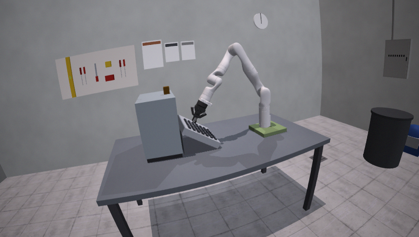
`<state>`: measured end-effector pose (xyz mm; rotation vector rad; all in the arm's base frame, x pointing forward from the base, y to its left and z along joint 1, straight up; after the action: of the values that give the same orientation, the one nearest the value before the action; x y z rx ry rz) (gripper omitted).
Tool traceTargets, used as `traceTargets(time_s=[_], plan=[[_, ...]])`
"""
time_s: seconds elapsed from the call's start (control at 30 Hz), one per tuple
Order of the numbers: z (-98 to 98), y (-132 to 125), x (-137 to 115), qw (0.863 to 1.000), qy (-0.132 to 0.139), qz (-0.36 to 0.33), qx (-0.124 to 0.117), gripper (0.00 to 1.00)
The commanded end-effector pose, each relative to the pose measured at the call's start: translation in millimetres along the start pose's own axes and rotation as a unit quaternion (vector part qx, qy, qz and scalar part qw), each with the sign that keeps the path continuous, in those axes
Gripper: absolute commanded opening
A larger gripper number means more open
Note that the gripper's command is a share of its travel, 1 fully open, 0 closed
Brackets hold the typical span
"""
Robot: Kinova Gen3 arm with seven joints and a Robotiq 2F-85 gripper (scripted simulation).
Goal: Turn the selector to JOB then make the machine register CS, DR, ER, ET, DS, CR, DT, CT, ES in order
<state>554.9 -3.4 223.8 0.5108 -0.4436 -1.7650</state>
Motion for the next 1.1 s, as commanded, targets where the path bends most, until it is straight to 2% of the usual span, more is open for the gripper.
traceTargets(time_s=[0.0,0.53,0.77,0.83,1.07], plan=[[4.9,1,0,1.0,0.0,0.0,0.001,0.1],[9.2,-2,-1,1.0,0.0,0.0,0.001,0.1],[9.1,-30,-9,1.0,0.0,0.0,0.001,0.1],[9.1,-30,-9,1.0,0.0,0.0,0.001,0.1],[9.1,-63,-18,1.0,0.0,0.0,0.001,0.1]])
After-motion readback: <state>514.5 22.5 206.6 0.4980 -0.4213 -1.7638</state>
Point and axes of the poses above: the point where the finger pads meet when closed, its own z axis back along the fingers, its own y axis across the jaws, x = y × z, the point moved 7 cm from there along z, back along the fingers, and after that the axes turned 11 degrees about -z, right-handed, at the moved point
